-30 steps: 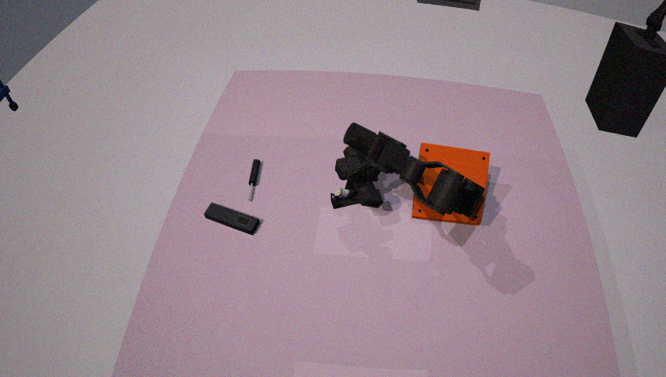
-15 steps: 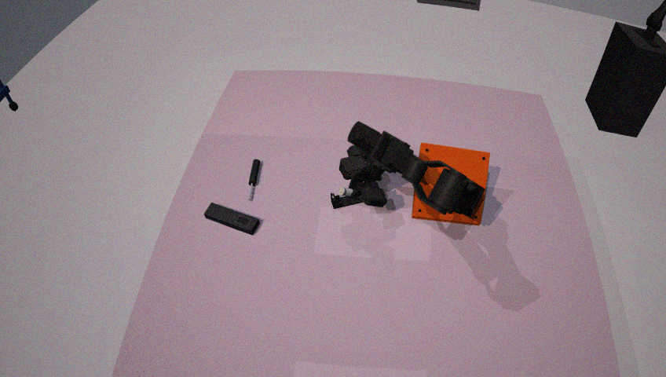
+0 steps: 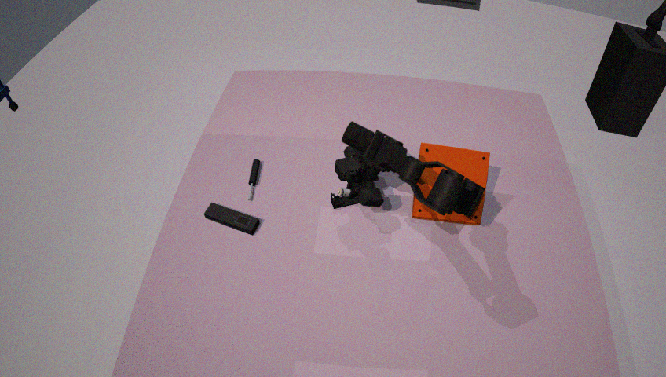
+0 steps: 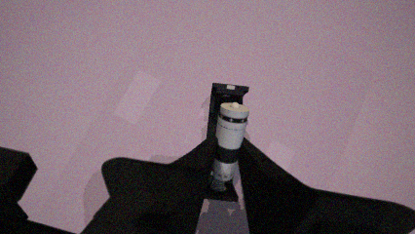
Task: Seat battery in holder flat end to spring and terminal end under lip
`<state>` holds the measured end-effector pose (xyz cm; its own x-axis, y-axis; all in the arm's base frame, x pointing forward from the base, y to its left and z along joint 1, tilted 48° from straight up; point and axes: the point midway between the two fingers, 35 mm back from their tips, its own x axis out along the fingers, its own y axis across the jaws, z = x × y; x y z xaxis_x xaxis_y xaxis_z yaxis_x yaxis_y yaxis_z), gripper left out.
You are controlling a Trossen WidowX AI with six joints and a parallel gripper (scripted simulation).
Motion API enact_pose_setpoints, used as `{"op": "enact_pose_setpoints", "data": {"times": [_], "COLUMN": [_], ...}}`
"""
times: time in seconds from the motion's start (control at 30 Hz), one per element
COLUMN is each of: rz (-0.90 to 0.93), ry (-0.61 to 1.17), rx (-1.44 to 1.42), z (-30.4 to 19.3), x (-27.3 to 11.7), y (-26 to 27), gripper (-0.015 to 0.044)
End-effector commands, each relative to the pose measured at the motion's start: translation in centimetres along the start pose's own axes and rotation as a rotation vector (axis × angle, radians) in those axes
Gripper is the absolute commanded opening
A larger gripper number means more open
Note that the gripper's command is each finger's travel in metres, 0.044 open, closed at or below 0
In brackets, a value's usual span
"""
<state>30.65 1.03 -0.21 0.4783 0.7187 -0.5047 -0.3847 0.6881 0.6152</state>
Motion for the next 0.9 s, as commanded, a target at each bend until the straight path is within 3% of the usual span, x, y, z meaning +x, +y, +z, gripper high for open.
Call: {"op": "enact_pose_setpoints", "data": {"times": [0.0, 0.87], "rz": [-0.016, -0.03], "ry": [0.036, 0.191], "rx": [0.01, -0.006], "z": [-0.48, -0.07], "x": [0.28, 1.04], "y": [-0.39, -0.62], "gripper": [0.0068, 0.0068]}}
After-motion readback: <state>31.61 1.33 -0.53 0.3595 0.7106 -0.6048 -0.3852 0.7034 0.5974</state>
